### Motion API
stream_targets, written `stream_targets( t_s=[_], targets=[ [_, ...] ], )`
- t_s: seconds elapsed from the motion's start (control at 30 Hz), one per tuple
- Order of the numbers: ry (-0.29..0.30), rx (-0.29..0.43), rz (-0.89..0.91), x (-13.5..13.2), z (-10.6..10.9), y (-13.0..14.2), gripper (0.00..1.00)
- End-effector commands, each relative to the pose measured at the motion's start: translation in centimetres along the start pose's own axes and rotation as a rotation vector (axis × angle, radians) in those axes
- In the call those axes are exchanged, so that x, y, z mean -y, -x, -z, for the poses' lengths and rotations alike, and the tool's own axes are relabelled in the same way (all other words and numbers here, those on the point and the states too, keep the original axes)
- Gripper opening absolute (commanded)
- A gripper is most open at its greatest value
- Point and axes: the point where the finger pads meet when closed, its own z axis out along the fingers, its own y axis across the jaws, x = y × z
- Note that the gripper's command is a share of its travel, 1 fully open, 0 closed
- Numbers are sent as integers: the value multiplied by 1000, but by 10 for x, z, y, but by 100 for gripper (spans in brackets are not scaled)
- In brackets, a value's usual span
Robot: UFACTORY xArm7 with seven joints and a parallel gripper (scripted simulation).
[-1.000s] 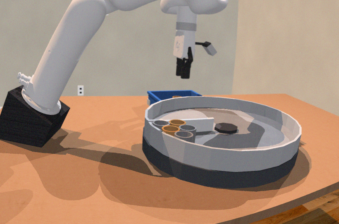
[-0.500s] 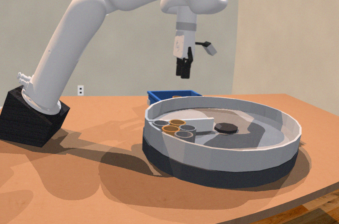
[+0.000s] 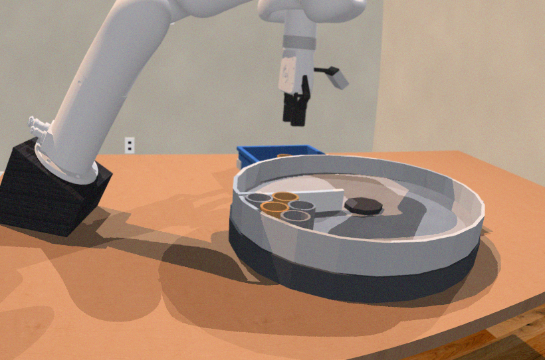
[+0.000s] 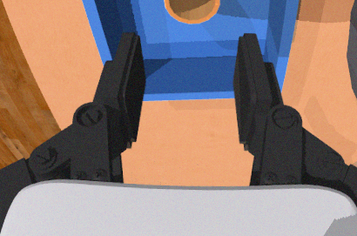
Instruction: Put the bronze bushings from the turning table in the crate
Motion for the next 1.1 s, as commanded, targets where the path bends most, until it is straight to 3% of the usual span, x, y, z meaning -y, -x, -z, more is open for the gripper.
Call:
stream_targets(
  t_s=[0.0, 0.17, 0.2, 1.07],
  targets=[
    [-3, -3, 0, 1, 2, 0, 48],
    [-3, -3, 0, 1, 2, 0, 48],
    [-3, -3, 0, 1, 2, 0, 10],
    [-16, -21, 61, -15, -1, 7, 10]
  ],
)
